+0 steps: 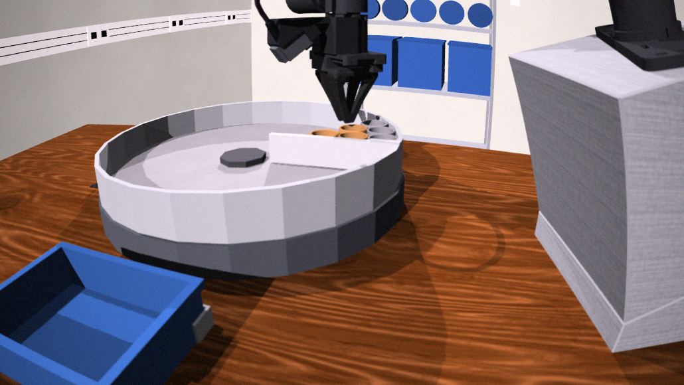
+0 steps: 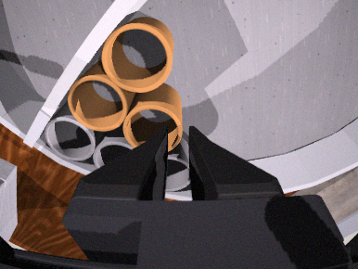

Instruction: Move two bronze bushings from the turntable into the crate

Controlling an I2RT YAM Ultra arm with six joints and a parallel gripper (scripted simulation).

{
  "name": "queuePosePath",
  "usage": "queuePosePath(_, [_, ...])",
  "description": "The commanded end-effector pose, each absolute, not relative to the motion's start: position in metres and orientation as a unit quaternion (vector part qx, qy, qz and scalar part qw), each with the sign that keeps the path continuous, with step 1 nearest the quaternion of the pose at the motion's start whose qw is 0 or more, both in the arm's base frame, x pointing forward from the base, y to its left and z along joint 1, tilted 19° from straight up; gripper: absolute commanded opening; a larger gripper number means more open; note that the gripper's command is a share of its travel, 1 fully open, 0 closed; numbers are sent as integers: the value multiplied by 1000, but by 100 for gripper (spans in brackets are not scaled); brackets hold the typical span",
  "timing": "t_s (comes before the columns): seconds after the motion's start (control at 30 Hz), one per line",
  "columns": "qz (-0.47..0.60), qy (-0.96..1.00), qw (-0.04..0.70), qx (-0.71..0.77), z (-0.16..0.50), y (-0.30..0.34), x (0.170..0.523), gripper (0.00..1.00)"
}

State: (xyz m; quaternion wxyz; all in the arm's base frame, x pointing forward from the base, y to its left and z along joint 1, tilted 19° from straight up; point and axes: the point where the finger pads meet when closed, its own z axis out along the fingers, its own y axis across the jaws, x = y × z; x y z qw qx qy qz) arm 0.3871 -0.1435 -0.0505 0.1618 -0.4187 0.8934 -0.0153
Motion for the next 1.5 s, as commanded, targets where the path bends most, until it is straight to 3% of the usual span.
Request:
queuePosePath(0.0, [-24,895,170,-411,-41,-149,393,15])
queuePosePath(1.47, [-19,897,167,-409,-45,-147,382,15])
